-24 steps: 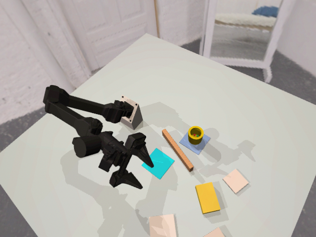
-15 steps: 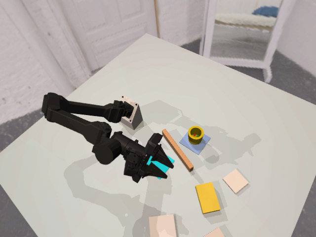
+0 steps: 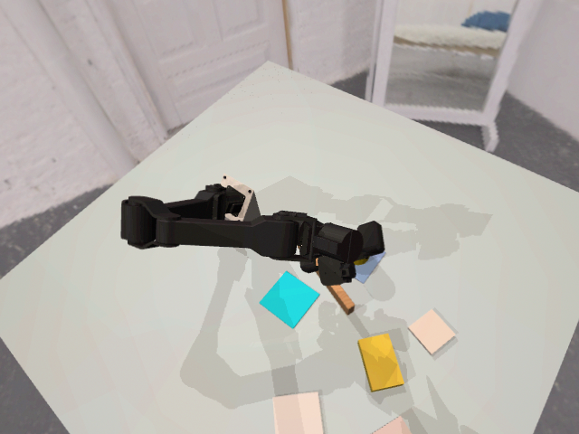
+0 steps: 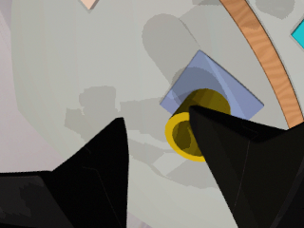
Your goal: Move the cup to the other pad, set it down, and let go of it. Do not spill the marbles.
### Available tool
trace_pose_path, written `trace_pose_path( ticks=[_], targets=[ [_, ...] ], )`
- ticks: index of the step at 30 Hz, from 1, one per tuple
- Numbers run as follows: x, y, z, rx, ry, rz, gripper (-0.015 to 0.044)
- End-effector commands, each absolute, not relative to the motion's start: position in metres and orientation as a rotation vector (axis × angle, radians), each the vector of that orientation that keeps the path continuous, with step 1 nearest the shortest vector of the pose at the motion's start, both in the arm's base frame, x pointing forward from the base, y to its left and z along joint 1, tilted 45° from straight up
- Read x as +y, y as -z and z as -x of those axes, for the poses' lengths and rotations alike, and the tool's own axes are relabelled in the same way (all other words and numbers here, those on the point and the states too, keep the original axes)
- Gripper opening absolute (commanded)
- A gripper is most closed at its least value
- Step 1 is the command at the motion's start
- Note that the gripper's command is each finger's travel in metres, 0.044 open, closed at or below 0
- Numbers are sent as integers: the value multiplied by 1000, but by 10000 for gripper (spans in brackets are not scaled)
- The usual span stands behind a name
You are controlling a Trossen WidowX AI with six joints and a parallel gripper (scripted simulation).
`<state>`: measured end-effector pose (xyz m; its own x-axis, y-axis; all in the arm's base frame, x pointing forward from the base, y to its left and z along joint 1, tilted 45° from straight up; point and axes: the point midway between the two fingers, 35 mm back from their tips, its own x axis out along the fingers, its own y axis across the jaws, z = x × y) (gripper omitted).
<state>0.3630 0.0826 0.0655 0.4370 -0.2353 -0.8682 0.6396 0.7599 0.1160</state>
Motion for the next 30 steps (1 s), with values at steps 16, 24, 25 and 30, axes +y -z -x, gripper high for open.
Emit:
trace_pose_path(
  ticks=[16,24,25,30],
  targets=[
    [99,30,-307,930,1194,-230,167],
    [94,33,-309,930,1194,-230,167],
    [93,35,-309,930,1194,-230,167],
    [88,41,-310,930,1194,-230,167]
  ],
)
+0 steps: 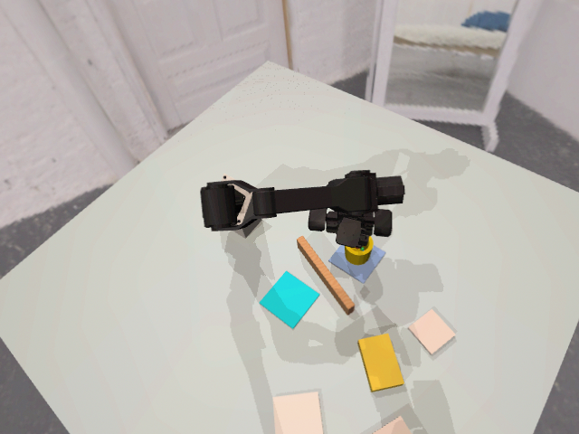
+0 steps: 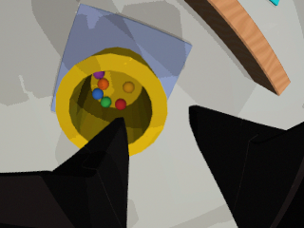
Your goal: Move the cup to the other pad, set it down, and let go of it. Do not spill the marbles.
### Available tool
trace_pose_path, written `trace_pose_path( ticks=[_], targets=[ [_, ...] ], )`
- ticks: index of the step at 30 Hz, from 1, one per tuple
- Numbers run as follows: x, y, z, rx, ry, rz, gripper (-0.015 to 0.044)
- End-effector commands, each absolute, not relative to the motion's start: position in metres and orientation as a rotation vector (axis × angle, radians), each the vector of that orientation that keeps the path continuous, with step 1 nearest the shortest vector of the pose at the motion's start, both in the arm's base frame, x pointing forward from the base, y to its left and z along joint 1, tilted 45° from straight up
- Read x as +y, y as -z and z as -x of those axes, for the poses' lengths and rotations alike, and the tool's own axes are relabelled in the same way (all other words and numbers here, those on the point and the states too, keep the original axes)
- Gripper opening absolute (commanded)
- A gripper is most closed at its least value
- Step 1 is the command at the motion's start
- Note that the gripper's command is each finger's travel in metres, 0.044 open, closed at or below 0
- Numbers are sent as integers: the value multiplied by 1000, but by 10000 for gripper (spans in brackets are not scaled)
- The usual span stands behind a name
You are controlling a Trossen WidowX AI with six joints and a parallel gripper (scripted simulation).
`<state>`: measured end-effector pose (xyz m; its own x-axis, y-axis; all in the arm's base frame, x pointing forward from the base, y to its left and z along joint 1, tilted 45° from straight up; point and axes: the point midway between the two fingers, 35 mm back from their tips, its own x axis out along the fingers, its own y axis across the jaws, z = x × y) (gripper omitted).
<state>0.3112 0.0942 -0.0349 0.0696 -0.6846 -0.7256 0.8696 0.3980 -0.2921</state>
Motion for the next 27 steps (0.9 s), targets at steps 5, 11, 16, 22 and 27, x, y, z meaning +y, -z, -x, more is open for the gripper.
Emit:
trace_pose_path(
  ticks=[5,11,16,22,27],
  targets=[
    [82,47,-311,930,1193,-230,167],
    [75,54,-312,930,1194,-230,167],
    [70,59,-312,930,1194,-230,167],
    [63,66,-312,929,1194,-229,167],
    [57,71,-312,928,1195,-229,167]
  ],
)
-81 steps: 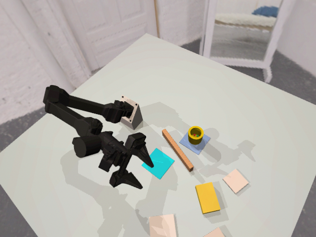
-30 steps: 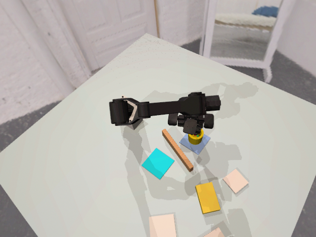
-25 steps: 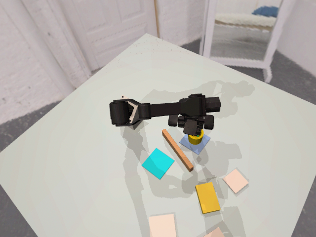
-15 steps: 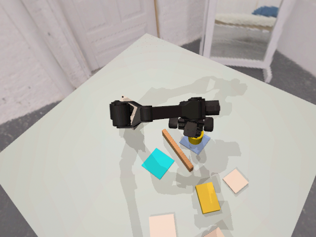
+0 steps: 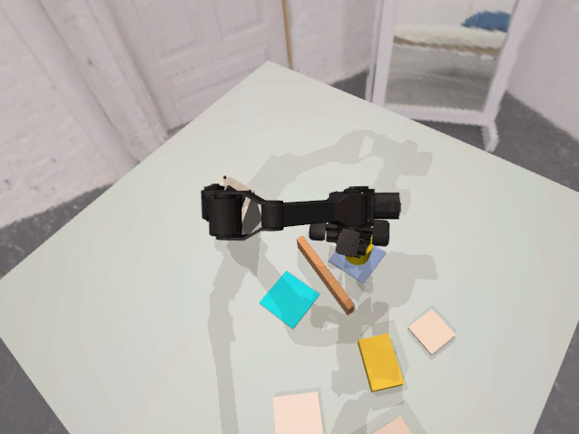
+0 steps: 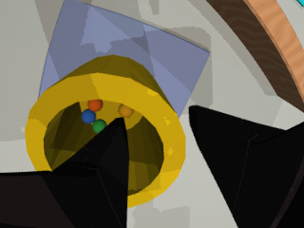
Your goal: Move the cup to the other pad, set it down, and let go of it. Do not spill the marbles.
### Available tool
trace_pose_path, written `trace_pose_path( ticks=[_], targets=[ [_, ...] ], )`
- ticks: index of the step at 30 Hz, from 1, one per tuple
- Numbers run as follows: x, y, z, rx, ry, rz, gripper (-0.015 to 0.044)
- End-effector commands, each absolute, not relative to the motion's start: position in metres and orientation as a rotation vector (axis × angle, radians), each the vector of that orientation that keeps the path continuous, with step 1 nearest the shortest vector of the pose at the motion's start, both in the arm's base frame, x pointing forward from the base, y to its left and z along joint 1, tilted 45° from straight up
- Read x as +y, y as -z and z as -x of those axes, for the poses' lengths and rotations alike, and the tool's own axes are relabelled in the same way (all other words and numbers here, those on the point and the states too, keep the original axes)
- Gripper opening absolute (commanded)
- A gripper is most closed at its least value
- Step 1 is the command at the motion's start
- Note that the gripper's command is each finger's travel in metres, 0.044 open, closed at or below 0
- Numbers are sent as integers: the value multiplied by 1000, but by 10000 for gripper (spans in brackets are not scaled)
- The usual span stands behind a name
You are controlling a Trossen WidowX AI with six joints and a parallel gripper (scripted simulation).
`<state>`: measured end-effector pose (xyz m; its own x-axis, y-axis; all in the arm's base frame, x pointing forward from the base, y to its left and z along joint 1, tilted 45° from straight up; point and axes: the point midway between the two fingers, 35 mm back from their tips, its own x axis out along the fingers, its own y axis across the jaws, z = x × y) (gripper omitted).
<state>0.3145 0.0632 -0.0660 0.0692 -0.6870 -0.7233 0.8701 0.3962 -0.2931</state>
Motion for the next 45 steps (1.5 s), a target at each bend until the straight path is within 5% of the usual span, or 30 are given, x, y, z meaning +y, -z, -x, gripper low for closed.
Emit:
trace_pose_path(
  ticks=[1,10,34,45],
  targets=[
    [55,72,-312,928,1195,-228,167],
    [54,74,-312,928,1195,-228,167],
    [56,73,-313,927,1194,-237,0],
    [81,49,-312,930,1193,-235,0]
  ],
)
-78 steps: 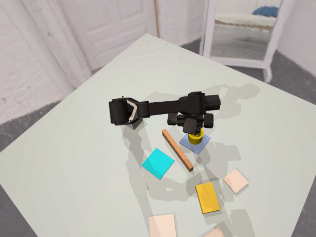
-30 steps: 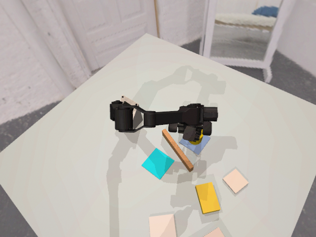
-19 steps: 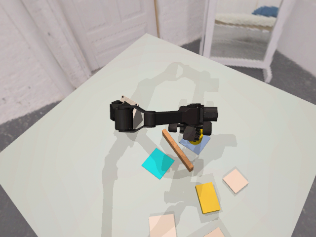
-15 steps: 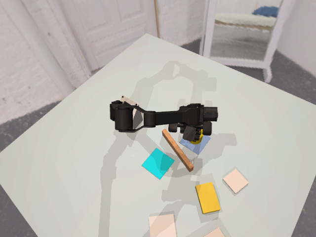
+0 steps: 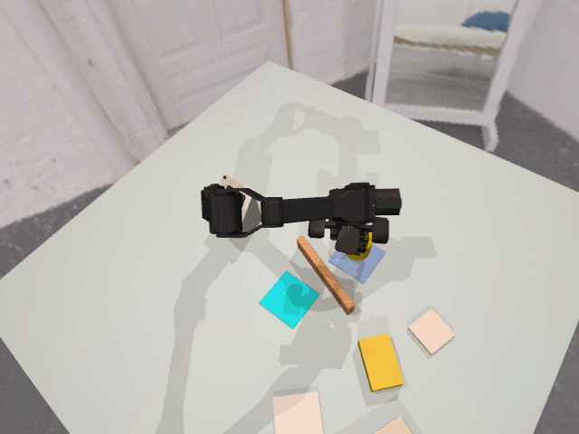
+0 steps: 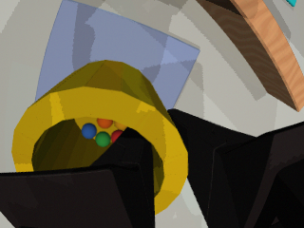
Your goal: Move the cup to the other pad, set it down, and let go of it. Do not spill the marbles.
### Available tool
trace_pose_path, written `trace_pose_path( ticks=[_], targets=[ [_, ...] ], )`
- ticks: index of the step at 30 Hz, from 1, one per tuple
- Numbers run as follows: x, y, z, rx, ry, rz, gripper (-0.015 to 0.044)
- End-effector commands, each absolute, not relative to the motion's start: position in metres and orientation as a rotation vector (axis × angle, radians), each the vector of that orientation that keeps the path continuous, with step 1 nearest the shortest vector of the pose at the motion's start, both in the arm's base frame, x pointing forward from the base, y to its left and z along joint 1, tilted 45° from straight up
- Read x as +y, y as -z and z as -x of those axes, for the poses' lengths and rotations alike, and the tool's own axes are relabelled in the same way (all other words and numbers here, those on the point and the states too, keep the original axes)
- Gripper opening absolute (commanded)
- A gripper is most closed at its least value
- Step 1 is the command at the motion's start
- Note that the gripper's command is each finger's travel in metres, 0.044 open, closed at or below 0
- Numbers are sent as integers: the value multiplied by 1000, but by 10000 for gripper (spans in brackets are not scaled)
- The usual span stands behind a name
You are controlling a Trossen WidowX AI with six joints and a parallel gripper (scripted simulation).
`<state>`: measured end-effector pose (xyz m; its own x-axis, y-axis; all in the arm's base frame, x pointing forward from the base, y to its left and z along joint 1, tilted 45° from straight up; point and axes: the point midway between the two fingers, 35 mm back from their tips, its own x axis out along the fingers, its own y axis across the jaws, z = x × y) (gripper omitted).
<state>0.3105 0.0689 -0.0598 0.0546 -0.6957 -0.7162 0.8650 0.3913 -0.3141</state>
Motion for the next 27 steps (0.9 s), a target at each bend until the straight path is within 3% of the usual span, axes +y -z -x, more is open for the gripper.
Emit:
trace_pose_path(
  ticks=[1,27],
  targets=[
    [84,46,-312,930,1193,-234,0],
    [104,26,-306,931,1191,-221,0]
  ],
)
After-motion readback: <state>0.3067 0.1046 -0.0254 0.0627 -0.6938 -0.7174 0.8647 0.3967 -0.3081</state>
